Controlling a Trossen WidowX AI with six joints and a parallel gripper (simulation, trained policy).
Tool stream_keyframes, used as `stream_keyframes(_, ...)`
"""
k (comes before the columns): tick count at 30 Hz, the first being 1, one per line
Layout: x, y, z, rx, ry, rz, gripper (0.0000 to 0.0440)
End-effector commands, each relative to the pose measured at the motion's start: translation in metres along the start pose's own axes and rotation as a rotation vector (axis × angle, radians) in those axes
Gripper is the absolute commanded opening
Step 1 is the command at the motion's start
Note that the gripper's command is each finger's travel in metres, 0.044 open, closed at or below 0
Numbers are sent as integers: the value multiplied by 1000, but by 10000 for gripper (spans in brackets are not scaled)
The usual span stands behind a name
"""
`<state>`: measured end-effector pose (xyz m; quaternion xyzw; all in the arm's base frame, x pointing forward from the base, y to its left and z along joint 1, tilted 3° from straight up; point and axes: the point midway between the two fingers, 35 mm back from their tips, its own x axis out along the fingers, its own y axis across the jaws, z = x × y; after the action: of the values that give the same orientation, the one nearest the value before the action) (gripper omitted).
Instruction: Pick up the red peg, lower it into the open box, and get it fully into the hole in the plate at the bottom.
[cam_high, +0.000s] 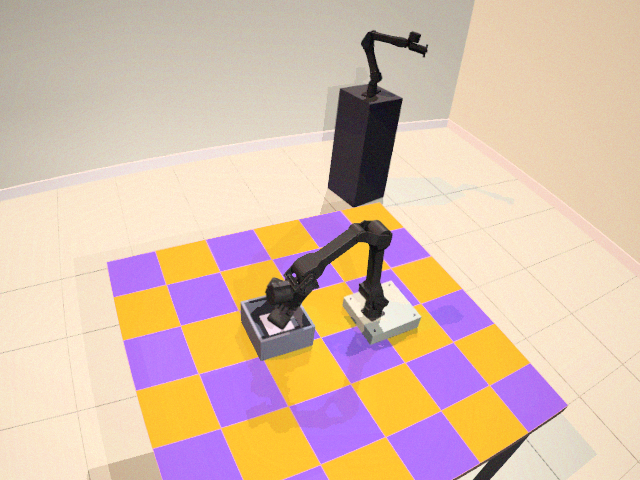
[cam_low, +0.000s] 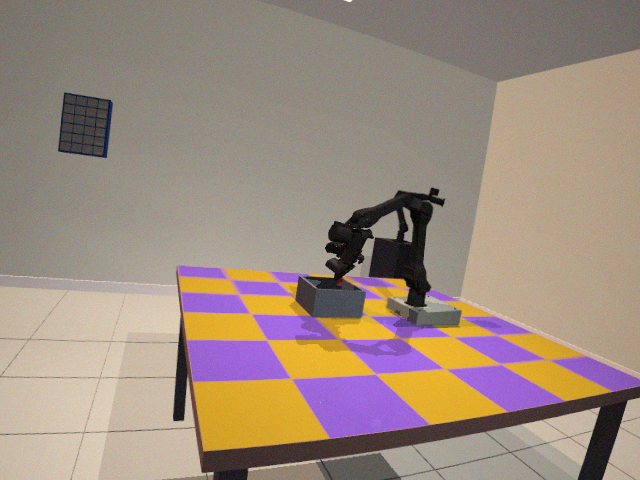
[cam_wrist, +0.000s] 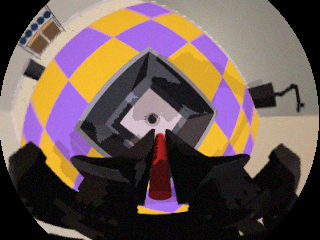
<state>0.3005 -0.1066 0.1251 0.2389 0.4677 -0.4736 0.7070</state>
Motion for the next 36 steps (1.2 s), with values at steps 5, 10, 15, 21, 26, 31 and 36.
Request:
stream_keyframes(5,21,4,13,-43,26,29,0)
stream_keyframes(10,37,8,15,-88,50,51,0)
stream_keyframes(15,51,10,10,-143,89,65,47)
stream_keyframes(21,63,12,11,-191,120,75,148)
stream_keyframes(26,62,20,20,-213,133,100,239)
stream_keyframes(31,58,32,29,-226,147,140,370)
stream_keyframes(36,49,48,39,-241,161,191,440)
